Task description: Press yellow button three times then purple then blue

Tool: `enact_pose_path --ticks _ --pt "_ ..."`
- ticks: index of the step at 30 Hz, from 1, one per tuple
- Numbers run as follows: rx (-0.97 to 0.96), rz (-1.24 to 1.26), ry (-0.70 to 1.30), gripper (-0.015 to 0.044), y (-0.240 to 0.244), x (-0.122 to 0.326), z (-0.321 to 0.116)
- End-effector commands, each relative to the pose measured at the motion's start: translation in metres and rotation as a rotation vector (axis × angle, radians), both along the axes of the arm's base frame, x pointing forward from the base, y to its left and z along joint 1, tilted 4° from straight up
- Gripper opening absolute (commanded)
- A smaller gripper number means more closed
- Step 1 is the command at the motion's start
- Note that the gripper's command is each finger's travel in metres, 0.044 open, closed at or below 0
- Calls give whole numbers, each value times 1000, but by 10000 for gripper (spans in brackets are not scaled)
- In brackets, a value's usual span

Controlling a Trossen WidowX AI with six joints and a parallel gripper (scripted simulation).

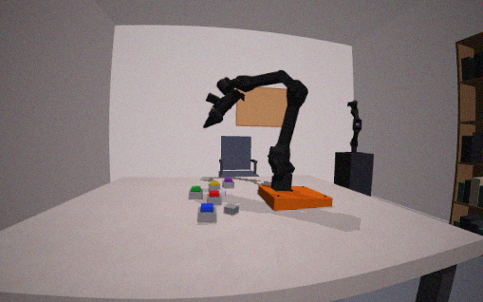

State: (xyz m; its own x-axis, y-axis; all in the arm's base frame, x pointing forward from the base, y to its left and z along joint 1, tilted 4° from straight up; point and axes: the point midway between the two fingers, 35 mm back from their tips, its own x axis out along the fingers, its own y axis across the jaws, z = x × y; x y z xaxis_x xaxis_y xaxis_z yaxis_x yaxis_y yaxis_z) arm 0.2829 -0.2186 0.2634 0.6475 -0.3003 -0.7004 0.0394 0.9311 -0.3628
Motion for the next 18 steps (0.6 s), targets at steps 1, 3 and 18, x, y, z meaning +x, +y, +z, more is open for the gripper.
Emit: enact_pose_path --ticks 1,3,18 --pt "192 -34 269 400 36 1 -69" --pt "251 -50 404 400 53 -4 -95" --pt "318 -87 748 400 94 -29 -142"
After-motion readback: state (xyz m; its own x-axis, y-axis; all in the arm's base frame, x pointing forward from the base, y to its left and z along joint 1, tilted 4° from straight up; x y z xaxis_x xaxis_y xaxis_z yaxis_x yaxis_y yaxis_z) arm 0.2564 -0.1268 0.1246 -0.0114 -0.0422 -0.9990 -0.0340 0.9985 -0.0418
